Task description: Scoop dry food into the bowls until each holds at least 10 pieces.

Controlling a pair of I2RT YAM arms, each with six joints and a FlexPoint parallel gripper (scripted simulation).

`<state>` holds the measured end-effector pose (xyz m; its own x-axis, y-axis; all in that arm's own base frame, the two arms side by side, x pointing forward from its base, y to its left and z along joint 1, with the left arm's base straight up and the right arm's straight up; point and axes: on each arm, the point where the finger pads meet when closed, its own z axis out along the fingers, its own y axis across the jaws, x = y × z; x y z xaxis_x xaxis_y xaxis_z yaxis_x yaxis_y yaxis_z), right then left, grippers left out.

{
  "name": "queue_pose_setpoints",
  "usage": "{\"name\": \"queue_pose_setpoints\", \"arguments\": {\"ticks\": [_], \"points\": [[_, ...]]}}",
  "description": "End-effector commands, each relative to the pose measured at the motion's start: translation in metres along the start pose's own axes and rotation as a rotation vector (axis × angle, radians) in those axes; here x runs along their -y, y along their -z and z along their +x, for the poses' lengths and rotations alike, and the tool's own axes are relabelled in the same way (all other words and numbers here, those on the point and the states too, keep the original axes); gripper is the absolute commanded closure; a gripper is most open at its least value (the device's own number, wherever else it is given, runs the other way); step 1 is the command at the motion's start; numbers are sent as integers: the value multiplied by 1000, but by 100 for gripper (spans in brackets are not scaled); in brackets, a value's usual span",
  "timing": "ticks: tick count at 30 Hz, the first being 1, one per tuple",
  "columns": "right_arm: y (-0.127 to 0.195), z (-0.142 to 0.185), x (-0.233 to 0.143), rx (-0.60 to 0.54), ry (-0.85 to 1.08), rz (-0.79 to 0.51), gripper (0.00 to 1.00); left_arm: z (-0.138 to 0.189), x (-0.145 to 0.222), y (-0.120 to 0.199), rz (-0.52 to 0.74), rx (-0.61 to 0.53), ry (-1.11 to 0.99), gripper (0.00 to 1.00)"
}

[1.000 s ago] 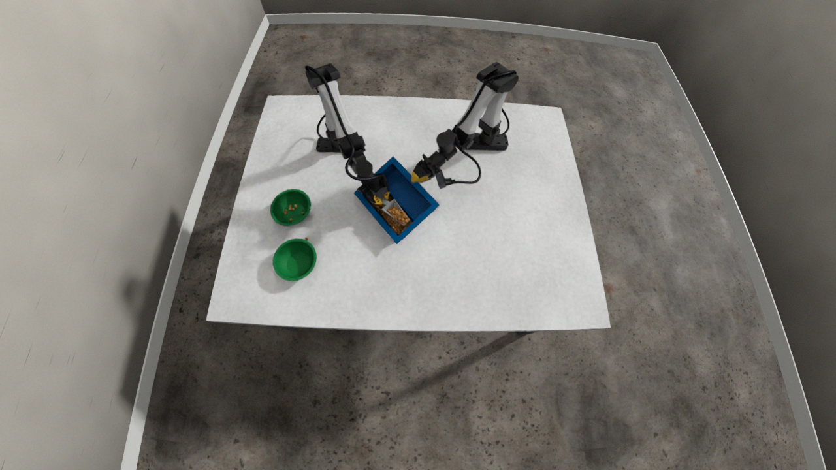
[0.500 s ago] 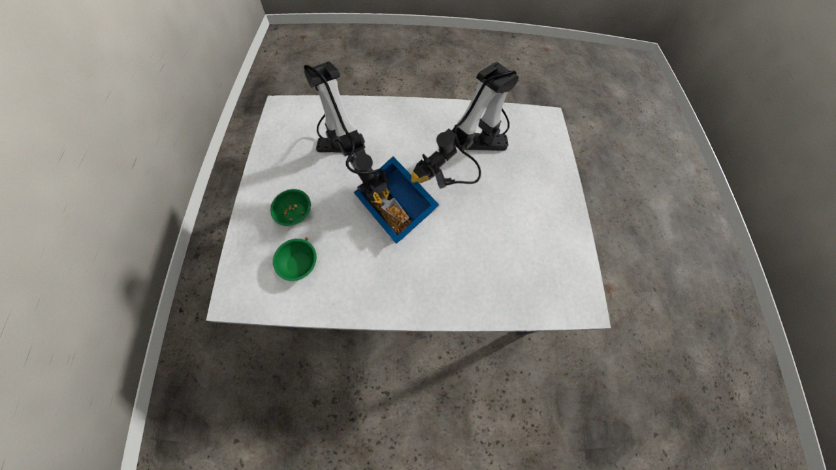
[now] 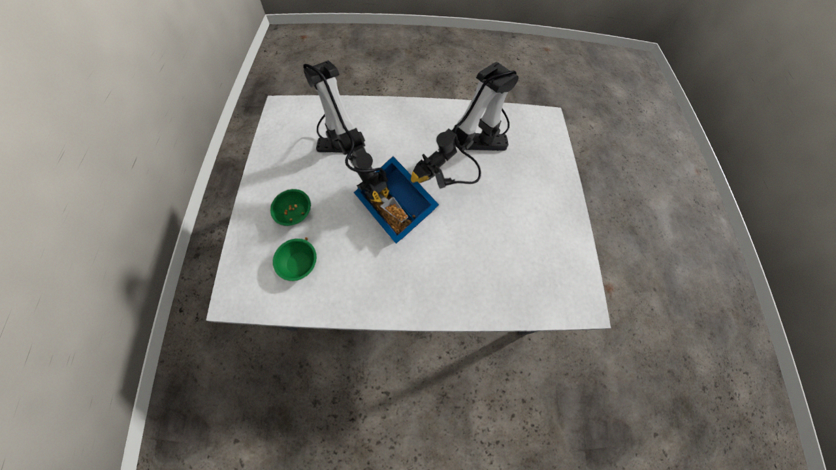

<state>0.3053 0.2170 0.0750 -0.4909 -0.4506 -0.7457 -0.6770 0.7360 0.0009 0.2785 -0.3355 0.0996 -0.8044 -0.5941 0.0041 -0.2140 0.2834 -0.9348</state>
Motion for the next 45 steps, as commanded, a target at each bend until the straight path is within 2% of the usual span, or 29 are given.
{"name": "queue_pose_setpoints", "arguments": {"ticks": [1, 3, 4, 5, 12, 14, 17, 20, 21, 23, 24, 26, 33, 38, 45], "points": [[15, -42, -3, 108, 9, 0, 100, 4, 30, 0, 86, -19, -23, 100], [15, -42, -3, 108, 9, 0, 100, 4, 30, 0, 86, -19, -23, 100], [19, -33, -4, 51, -15, 10, 100, 4, 30, 0, 86, -19, -23, 100], [21, -36, -4, 49, -18, 12, 100, 4, 30, 0, 86, -19, -23, 100], [39, -53, -7, 47, -39, 24, 100, 4, 30, 0, 86, -19, -23, 100], [35, -61, -5, 89, -20, 16, 100, 4, 30, 0, 86, -19, -23, 100], [28, -43, -4, 70, -16, 9, 100, 4, 30, 0, 86, -19, -23, 100], [28, -42, -2, 63, -34, 27, 100, 4, 30, 0, 86, -19, -23, 100], [29, -51, -6, 83, -25, 20, 100, 4, 30, 0, 86, -19, -23, 100], [26, -39, -8, 61, -26, 17, 100, 4, 30, 0, 86, -19, -23, 100], [41, -77, -10, 156, -15, 2, 100, 4, 30, 0, 86, -19, -23, 100], [40, -76, -9, 151, -16, 3, 100, 4, 30, 0, 86, -19, -23, 100], [48, -34, 13, -13, -14, -27, 100, 4, 30, 0, 86, -19, -23, 100], [52, -24, 26, -35, -34, -17, 100, 4, 30, 0, 86, -19, -23, 100], [73, -2, 56, -77, -90, 6, 100, 4, 30, 0, 86, -19, -23, 100]]}}
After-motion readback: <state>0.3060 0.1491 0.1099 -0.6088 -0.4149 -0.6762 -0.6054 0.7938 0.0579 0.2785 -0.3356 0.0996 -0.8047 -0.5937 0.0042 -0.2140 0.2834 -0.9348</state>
